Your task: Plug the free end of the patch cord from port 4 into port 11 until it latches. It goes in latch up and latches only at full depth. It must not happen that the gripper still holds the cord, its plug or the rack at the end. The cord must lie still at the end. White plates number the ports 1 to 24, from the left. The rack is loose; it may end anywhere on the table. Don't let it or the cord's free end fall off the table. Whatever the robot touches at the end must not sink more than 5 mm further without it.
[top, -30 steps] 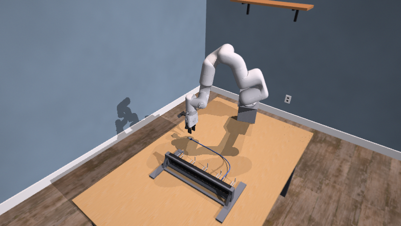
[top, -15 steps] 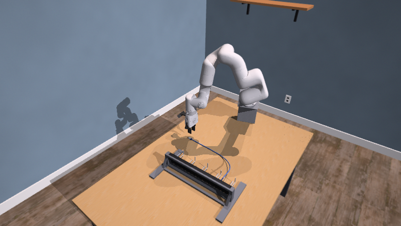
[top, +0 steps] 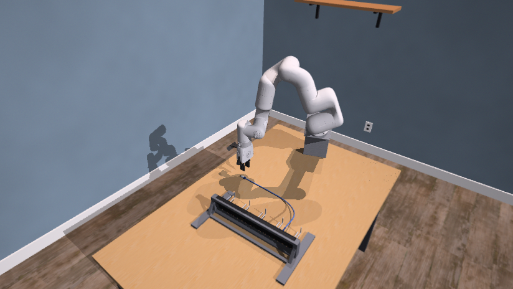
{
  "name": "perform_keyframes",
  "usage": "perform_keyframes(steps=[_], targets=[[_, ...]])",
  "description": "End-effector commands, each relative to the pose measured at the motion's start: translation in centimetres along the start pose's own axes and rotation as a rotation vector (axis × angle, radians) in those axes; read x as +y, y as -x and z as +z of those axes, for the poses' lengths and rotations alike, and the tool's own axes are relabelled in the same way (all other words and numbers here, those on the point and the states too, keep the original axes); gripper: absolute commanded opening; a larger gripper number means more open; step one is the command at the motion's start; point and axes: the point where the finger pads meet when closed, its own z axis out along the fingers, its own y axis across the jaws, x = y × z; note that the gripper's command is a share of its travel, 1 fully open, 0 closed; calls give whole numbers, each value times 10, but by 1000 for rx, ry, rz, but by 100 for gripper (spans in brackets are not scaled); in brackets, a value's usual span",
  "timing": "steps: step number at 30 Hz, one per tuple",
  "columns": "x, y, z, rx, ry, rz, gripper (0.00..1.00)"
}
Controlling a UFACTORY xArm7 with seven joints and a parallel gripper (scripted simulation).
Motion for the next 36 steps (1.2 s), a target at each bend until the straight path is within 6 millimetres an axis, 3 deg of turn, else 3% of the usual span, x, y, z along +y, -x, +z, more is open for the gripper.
perform_keyframes(steps=[1,14,36], targets=[[0,-1,0,3,-1,0,38],[0,-1,7,3,-1,0,38],[0,-2,45,3,-1,0,38]])
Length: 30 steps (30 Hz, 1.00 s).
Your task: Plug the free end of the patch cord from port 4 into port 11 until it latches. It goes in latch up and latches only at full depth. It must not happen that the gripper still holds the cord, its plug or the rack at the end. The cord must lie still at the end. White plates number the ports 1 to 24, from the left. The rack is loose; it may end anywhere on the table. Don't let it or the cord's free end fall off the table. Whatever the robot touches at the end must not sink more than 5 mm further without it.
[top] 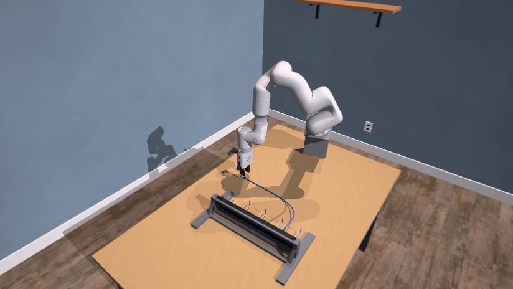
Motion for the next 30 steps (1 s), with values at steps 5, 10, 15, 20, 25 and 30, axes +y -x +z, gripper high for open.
perform_keyframes(steps=[5,10,15,20,25,30], targets=[[0,-1,16,2,-1,0,38],[0,-1,21,2,-1,0,38],[0,-1,25,2,-1,0,38],[0,-1,28,2,-1,0,38],[0,-1,28,2,-1,0,38],[0,-1,28,2,-1,0,38]])
